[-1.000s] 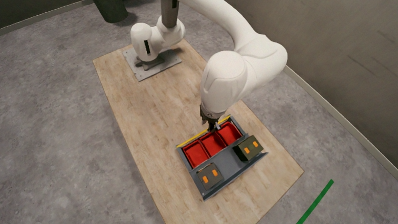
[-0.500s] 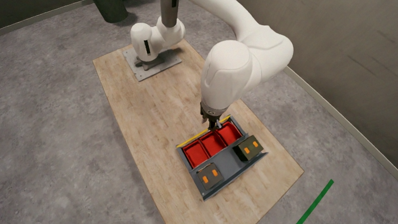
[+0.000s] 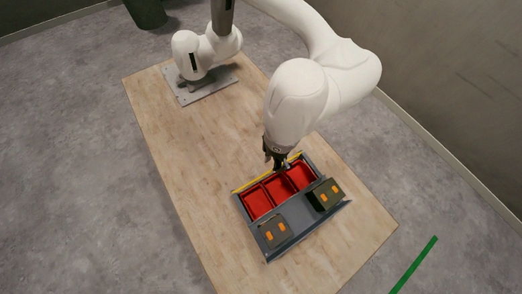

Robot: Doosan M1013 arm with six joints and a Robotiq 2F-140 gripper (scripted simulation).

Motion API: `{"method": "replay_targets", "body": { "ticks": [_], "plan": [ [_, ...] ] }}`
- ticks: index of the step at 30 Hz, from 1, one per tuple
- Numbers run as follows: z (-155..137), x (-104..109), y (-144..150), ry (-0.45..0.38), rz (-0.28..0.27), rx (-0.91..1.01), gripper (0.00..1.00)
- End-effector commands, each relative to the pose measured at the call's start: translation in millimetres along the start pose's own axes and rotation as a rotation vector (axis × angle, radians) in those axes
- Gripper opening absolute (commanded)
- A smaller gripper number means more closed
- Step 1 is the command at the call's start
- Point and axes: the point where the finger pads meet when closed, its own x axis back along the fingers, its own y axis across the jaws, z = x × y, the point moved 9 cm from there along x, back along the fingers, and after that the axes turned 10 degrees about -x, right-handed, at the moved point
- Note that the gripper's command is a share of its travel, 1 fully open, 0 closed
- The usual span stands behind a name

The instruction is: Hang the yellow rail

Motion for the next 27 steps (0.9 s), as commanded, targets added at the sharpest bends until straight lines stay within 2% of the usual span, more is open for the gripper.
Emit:
{"method": "replay_targets", "body": {
  "ticks": [1,27],
  "plan": [
    [0.0,-0.8,0.0,0.000,0.000,0.000,0.37],
    [0.0,-7.3,0.0,0.000,0.000,0.000,0.37]
  ]
}}
